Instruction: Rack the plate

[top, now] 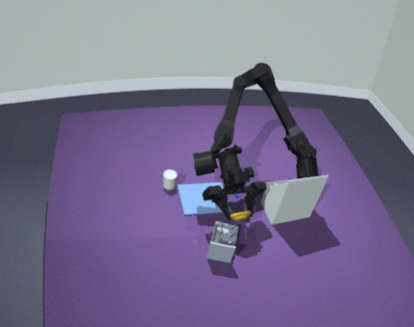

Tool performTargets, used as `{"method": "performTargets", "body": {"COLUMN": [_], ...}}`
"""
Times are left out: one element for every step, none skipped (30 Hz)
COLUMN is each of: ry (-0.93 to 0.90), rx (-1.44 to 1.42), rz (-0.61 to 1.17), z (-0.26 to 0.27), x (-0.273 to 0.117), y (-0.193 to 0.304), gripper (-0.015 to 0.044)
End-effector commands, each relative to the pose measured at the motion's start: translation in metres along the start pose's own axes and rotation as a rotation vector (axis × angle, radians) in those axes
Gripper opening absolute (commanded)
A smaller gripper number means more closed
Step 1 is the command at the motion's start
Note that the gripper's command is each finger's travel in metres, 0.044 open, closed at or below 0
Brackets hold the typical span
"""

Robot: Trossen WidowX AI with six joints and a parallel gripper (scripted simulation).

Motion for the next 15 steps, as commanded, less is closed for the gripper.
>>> {"method": "performTargets", "body": {"ry": [0.074, 0.092, 0.111, 0.130, 0.149, 0.168, 0.187, 0.207, 0.226, 0.246, 0.266, 0.285, 0.305, 0.325, 0.345], "rx": [0.048, 0.059, 0.070, 0.081, 0.092, 0.103, 0.113, 0.123, 0.134, 0.143, 0.153, 0.163, 0.172, 0.181, 0.190], "rz": [-0.054, -0.065, -0.075, -0.085, -0.095, -0.104, -0.114, -0.123, -0.132, -0.141, -0.149, -0.157, -0.166, -0.173, -0.181], "z": [0.002, 0.002, 0.002, 0.001, 0.001, 0.001, 0.001, 0.001, 0.001, 0.001, 0.001, 0.001, 0.001, 0.002, 0.002], "x": [0.000, 0.000, -0.001, -0.001, -0.002, -0.002, -0.003, -0.004, -0.004, -0.005, -0.006, -0.007, -0.008, -0.009, -0.010], "y": [0.004, 0.006, 0.008, 0.009, 0.011, 0.012, 0.014, 0.015, 0.017, 0.019, 0.020, 0.022, 0.023, 0.025, 0.027], "gripper": [0.0000, 0.0000, 0.0000, 0.0000, 0.0000, 0.0000, 0.0000, 0.0000, 0.0000, 0.0000, 0.0000, 0.0000, 0.0000, 0.0000, 0.0000]}}
Point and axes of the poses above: the point midway between the two fingers, 35 mm back from their tips, its own x axis out along the fingers, its own z axis across the jaws, y = z × x, the point moved 1 cm from there along -x, back along the fingers, and after that the axes turned 4 degrees about -x, right-handed, at the moved point
